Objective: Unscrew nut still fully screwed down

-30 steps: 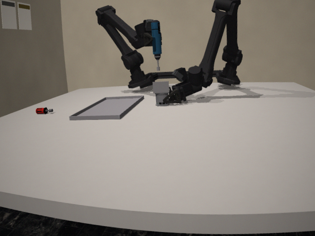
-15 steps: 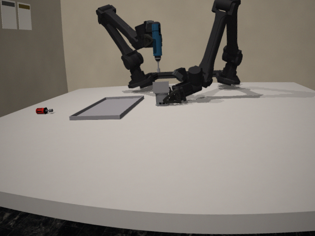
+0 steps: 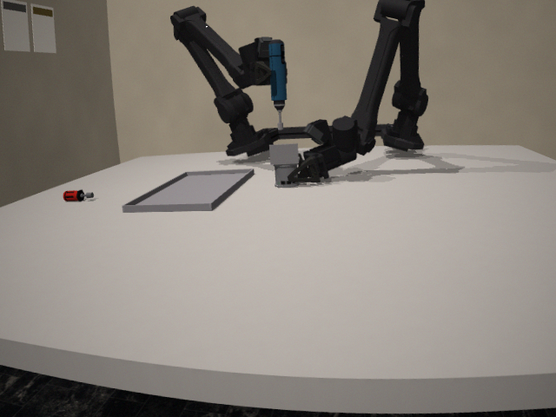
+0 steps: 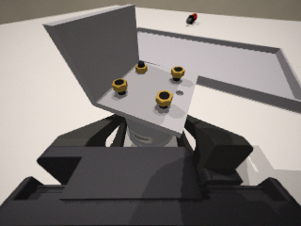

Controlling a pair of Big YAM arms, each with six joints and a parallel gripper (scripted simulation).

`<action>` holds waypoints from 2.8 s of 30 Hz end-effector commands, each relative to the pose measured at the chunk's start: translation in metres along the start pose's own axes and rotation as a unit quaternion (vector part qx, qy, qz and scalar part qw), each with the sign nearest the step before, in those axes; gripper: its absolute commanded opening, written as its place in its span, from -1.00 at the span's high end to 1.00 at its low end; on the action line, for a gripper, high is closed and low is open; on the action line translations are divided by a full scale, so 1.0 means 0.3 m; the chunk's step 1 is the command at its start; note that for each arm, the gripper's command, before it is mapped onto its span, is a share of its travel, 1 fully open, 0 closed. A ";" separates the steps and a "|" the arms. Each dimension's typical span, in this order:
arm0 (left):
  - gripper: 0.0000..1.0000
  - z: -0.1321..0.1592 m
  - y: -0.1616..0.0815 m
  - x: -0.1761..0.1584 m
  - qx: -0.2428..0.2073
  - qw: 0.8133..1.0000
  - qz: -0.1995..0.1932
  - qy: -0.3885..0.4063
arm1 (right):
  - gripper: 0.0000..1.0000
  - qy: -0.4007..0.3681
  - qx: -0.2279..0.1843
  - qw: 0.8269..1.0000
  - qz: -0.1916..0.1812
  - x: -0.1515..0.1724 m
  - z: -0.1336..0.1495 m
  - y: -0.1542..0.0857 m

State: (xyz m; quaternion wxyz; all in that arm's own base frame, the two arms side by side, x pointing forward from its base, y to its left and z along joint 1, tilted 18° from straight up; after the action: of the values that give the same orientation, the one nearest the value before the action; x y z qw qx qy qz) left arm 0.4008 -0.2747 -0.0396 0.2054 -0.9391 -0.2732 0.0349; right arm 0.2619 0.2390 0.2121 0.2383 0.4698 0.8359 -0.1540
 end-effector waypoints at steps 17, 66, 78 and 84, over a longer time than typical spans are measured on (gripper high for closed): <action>-0.17 -0.022 0.013 0.008 -0.009 1.000 -0.001 0.004 | 0.17 0.021 -0.054 0.998 0.032 -0.059 -0.132 0.142; -0.17 -0.022 0.013 0.008 -0.009 1.000 -0.001 0.004 | 0.17 0.021 -0.055 0.998 0.029 -0.053 -0.136 0.272; -0.17 -0.022 0.013 0.008 -0.009 1.000 -0.001 0.004 | 0.17 0.021 -0.057 0.998 0.031 -0.061 -0.143 0.280; -0.17 -0.022 0.013 0.008 -0.009 1.000 -0.001 0.004 | 0.17 0.022 -0.058 0.998 0.032 -0.061 -0.145 0.289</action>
State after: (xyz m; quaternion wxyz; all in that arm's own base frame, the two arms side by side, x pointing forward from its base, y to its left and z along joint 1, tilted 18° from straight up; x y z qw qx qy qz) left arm 0.4008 -0.2747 -0.0396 0.2054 -0.9391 -0.2732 0.0349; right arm 0.3133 0.2725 0.2129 0.2376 0.4688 0.8371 -0.1521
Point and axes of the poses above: on each arm, the point where the finger pads meet when closed, its own y axis out along the fingers, its own x axis across the jaws, z = x × y, the point moved 8 cm from there along -y, back along the fingers, and after that the axes turned 14 degrees about -y, right-handed, at the moved point
